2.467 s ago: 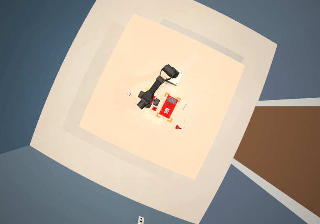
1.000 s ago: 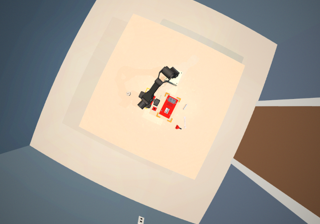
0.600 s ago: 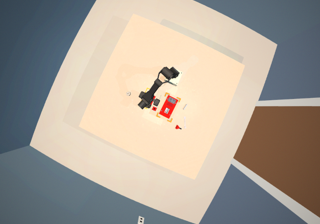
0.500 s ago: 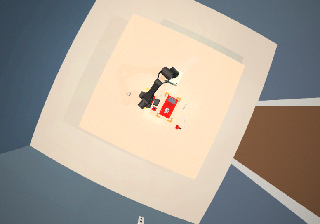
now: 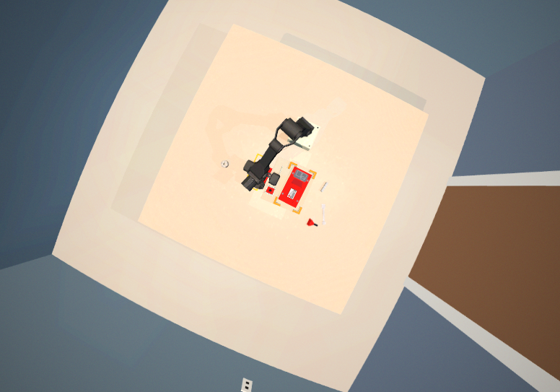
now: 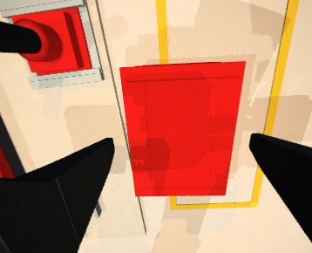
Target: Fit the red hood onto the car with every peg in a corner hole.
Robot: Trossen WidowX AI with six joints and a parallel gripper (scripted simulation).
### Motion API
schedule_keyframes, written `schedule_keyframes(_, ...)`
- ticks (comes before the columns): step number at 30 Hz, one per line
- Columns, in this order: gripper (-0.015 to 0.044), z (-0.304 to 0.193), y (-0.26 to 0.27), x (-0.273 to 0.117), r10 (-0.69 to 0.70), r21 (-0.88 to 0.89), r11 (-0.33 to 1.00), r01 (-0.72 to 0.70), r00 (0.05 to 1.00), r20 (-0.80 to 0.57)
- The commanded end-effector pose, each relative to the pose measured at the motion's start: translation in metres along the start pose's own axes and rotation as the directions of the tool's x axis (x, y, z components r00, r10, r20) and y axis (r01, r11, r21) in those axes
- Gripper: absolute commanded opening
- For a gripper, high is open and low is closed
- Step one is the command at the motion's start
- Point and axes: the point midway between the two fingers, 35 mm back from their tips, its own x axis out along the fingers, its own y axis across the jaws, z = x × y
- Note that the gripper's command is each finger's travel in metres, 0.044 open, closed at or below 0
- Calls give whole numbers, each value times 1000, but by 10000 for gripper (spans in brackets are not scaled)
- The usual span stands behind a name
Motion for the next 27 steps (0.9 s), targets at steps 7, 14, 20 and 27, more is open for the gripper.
schedule_keyframes(7,440,0,0,6,0,3,1000,0,1000,-2)
schedule_keyframes(14,440,0,0,10,0,3,1000,0,1000,-2)
schedule_keyframes(20,440,-1,0,12,0,3,1000,0,1000,-2)
schedule_keyframes(27,440,-1,0,16,0,3,1000,0,1000,-2)
